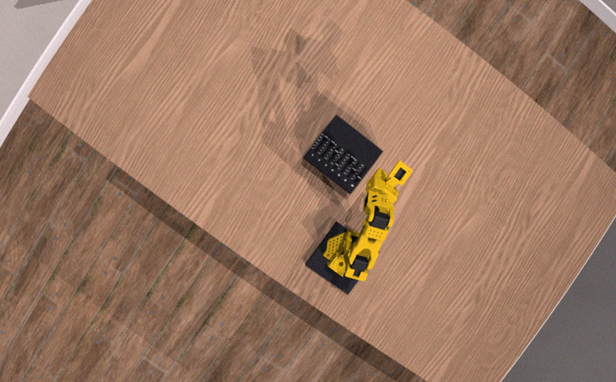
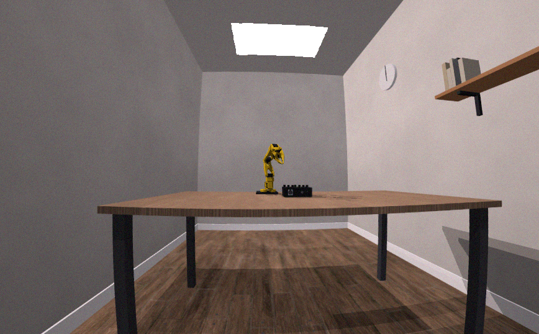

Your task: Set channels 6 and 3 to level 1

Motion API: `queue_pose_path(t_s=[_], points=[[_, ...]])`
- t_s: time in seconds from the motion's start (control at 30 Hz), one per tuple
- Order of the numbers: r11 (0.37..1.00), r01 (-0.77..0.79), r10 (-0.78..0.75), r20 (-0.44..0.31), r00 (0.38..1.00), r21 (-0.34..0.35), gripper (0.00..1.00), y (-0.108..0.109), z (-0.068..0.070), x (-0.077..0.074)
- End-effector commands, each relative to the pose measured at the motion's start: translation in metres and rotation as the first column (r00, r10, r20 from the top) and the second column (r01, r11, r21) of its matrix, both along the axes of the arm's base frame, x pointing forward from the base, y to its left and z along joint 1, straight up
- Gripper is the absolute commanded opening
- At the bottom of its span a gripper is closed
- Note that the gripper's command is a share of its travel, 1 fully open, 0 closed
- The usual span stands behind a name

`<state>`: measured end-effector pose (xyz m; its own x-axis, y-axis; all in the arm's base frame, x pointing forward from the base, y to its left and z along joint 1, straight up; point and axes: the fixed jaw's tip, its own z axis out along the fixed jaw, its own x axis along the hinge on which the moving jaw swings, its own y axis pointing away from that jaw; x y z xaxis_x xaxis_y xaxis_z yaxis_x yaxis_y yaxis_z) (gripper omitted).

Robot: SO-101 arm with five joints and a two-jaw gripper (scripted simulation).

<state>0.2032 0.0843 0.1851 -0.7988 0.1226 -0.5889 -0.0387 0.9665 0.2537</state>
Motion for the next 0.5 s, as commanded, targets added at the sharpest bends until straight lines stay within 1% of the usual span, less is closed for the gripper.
queue_pose_path(t_s=[0.0, 0.1, 0.17, 0.3, 0.47], points=[[0.997, -0.074, 0.075, -0.041, 0.996, 0.015, 0.00, 0.017, 0.002, -0.020], [0.993, -0.118, 0.119, -0.073, 0.990, 0.012, 0.00, 0.024, 0.001, -0.031], [0.993, -0.118, 0.119, -0.073, 0.990, 0.012, 0.00, 0.024, 0.001, -0.031], [0.987, -0.158, 0.158, -0.102, 0.982, 0.008, 0.00, 0.029, 0.000, -0.042], [0.983, -0.183, 0.182, -0.120, 0.976, 0.005, 0.00, 0.033, -0.001, -0.049]])
